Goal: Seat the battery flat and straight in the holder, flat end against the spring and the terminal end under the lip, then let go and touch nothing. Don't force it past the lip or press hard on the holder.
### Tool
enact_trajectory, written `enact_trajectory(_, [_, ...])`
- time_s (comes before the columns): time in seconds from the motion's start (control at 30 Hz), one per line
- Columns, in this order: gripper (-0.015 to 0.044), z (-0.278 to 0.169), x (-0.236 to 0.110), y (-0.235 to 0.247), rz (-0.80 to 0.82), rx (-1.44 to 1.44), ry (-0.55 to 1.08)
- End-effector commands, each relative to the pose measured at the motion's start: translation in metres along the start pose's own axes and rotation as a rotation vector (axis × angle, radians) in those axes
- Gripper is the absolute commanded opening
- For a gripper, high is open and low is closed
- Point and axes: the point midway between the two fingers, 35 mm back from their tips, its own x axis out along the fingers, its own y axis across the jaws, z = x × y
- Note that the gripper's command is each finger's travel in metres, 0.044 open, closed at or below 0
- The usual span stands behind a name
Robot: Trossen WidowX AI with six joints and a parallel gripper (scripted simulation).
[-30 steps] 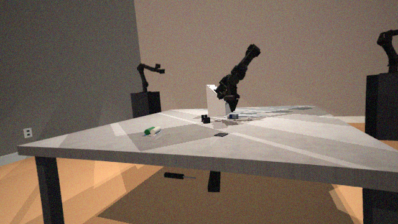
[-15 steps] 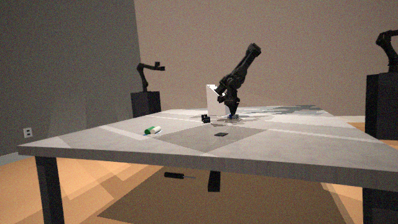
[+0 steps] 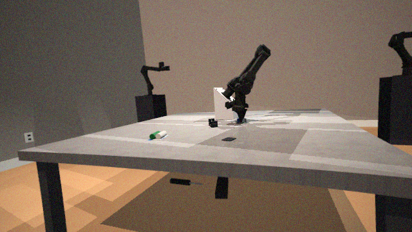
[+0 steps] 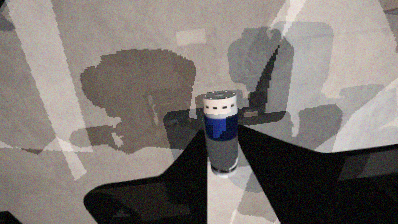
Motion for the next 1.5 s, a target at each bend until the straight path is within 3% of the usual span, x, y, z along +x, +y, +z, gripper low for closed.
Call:
enact_trajectory(0.0, [0.0092,0.002,0.001,0.0,-0.001,0.007,-0.005])
enact_trajectory(0.23, [0.0081,0.002,0.0,0.0,-0.001,0.007,-0.005])
enact_trajectory(0.5, [0.0081,0.002,-0.045,0.001,0.0,0.006,-0.008])
enact_trajectory(0.7, [0.0081,0.002,-0.05,0.002,0.0,-0.019,-0.008])
enact_trajectory(1.47, [0.0081,0.044,-0.062,0.06,-0.014,-0.884,-0.037])
